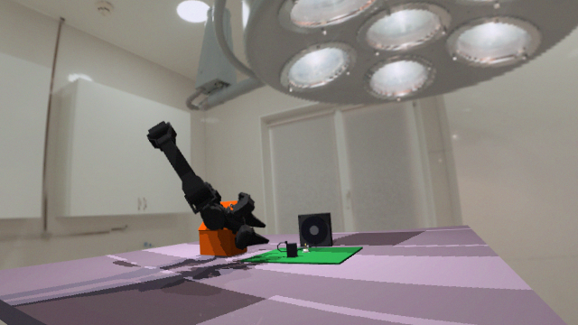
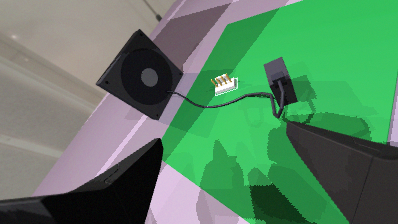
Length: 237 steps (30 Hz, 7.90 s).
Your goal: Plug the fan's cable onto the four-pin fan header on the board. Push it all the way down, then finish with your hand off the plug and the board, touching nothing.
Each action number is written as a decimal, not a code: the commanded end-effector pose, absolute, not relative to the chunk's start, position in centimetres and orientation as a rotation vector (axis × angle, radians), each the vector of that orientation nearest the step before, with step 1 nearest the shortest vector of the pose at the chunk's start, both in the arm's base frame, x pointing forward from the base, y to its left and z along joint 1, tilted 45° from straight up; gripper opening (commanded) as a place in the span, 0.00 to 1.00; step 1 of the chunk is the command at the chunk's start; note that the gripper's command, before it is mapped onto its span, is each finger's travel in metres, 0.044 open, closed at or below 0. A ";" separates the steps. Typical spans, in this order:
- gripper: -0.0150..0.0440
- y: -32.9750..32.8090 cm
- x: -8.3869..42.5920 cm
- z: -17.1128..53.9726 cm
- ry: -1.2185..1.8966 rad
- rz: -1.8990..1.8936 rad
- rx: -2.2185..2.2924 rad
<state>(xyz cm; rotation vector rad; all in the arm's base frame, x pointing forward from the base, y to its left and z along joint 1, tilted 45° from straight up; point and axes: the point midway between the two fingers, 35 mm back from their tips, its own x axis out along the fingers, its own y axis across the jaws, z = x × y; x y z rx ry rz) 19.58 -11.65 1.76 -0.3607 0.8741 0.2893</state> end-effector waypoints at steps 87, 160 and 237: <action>1.00 -8.5 22.9 8.1 1.684 -0.451 -0.715; 0.51 -14.3 30.7 -2.2 1.706 -0.351 -0.844; 0.25 -5.4 32.6 -4.2 0.870 -1.442 0.396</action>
